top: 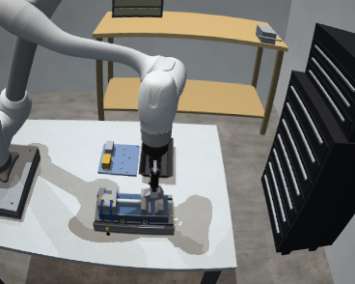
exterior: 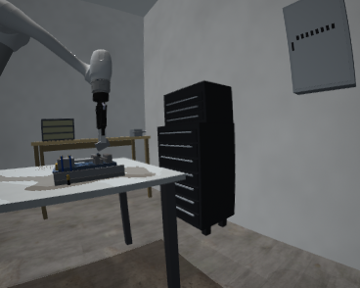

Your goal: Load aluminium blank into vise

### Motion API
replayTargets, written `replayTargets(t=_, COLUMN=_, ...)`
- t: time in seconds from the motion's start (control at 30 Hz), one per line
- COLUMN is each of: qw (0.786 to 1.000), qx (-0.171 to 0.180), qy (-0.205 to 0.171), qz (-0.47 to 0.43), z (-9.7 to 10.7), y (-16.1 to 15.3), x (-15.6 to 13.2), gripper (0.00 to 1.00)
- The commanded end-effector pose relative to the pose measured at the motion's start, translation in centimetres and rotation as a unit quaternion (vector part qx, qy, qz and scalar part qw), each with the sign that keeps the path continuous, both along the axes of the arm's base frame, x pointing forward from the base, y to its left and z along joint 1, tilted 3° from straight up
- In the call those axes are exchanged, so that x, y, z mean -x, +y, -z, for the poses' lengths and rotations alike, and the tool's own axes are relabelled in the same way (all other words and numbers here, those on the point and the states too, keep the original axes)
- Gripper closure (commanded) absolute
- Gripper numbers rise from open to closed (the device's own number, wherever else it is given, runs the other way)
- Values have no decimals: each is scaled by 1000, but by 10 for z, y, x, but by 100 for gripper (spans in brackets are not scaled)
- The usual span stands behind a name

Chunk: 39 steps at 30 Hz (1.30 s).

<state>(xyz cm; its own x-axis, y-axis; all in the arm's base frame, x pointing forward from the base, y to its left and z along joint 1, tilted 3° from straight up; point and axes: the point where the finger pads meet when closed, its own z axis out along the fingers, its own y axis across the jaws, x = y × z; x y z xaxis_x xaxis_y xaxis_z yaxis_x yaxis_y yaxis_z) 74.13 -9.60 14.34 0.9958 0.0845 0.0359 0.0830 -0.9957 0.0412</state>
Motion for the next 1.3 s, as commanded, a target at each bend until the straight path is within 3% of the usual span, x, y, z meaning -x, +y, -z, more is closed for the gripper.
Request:
replayTargets(t=0.0, qw=1000, qx=0, qy=0, qz=0, z=-5, y=0, x=0, gripper=100)
replayTargets(t=0.53, qw=1000, qx=0, qy=0, qz=-1, z=-10, y=1, x=1, gripper=100)
replayTargets(t=0.77, qw=999, qx=1, qy=2, qz=-41, z=-9, y=22, x=3, gripper=100)
replayTargets(t=1.03, qw=977, qx=8, qy=8, qz=-214, z=-5, y=112, x=19, gripper=100)
replayTargets(t=1.27, qw=935, qx=13, qy=14, qz=-354, z=-2, y=184, x=41, gripper=100)
